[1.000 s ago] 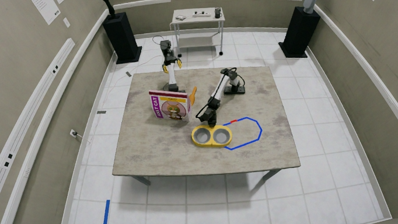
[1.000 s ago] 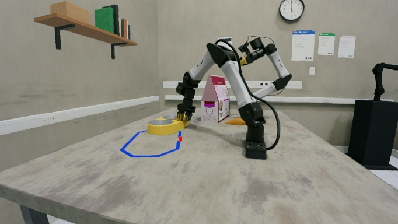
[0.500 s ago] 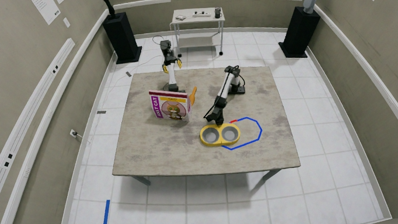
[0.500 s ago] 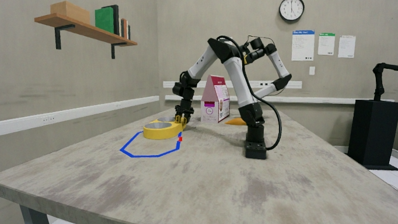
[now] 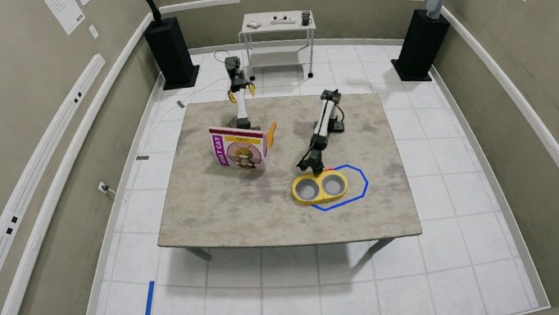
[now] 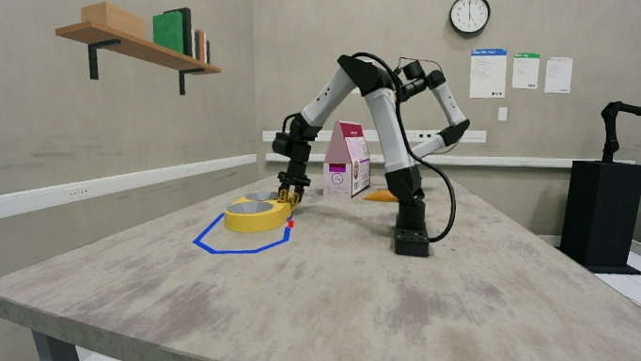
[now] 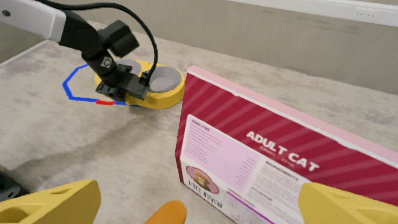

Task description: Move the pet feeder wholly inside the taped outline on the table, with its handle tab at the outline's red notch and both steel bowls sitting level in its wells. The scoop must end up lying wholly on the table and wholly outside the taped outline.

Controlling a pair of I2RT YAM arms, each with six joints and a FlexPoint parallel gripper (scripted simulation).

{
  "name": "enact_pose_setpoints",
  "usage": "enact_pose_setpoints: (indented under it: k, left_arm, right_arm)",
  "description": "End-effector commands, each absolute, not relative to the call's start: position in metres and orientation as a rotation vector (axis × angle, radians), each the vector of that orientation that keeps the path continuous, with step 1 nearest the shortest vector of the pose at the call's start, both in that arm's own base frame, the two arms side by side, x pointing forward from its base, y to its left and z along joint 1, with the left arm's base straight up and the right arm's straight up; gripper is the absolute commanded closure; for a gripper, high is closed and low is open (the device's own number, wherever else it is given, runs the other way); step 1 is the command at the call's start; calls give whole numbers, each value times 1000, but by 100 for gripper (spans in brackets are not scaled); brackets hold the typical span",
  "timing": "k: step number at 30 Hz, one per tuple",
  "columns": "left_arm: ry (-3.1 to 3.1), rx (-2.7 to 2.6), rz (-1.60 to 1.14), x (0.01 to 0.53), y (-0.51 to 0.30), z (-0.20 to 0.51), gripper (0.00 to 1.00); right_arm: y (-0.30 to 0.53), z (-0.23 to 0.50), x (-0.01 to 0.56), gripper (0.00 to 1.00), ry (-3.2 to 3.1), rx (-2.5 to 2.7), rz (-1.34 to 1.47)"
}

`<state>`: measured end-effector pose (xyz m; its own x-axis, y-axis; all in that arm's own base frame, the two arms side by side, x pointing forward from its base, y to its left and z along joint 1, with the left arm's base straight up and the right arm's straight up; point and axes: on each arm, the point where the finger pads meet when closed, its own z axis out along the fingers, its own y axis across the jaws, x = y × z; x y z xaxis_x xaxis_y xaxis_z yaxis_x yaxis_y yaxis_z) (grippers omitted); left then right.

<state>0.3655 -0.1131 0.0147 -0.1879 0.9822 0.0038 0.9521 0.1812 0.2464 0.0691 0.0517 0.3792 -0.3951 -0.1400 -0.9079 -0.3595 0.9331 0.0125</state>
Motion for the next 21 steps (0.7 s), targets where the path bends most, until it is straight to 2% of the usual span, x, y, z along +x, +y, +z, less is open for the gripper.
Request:
enact_pose_setpoints:
  k: [1,21]
  left_arm:
    - [2267,1830,335,375,-105,30,91]
    - [2336,1750,342,371,-73,31,91]
  right_arm:
    - [53,385,64,0,1953,-372,244]
    - [53,385,64,0,1953,-372,244]
